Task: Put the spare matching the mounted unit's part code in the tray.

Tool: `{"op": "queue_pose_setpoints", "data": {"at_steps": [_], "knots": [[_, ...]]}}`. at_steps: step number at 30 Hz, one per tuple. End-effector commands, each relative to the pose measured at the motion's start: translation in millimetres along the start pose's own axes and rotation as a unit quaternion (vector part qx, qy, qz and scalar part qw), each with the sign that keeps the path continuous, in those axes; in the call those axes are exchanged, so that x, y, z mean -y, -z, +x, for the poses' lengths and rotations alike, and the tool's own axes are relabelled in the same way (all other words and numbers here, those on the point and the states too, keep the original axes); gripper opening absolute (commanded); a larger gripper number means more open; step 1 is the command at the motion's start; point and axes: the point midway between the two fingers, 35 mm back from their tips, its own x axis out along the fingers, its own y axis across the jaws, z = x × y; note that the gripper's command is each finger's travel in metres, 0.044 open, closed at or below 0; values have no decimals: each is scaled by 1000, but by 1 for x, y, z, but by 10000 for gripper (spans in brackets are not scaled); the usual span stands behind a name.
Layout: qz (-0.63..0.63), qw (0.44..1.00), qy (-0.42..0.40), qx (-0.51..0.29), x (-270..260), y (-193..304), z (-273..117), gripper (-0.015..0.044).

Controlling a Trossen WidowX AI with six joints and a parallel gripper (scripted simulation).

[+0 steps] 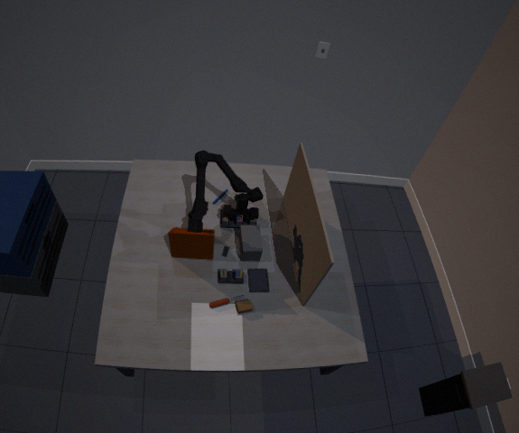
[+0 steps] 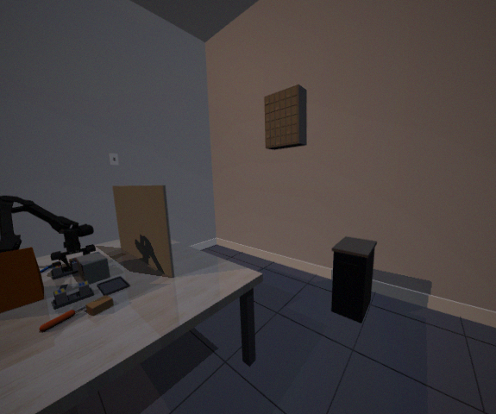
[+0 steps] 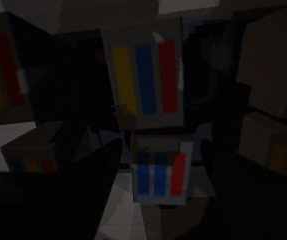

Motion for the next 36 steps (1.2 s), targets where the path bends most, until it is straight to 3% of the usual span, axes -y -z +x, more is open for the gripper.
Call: {"op": "queue_pose_setpoints", "data": {"at_steps": [1,14,19,27,32,36], "knots": [[4,1000,-1,-3,-2,2,5,300],[4,1000,-1,-3,-2,2,5,300],[2,1000,-2,0,-2,1,5,169],[2,1000,-2,0,-2,1,5,115],[2,1000,-2,0,-2,1,5,0],[2,1000,-2,0,-2,1,5,0]]}}
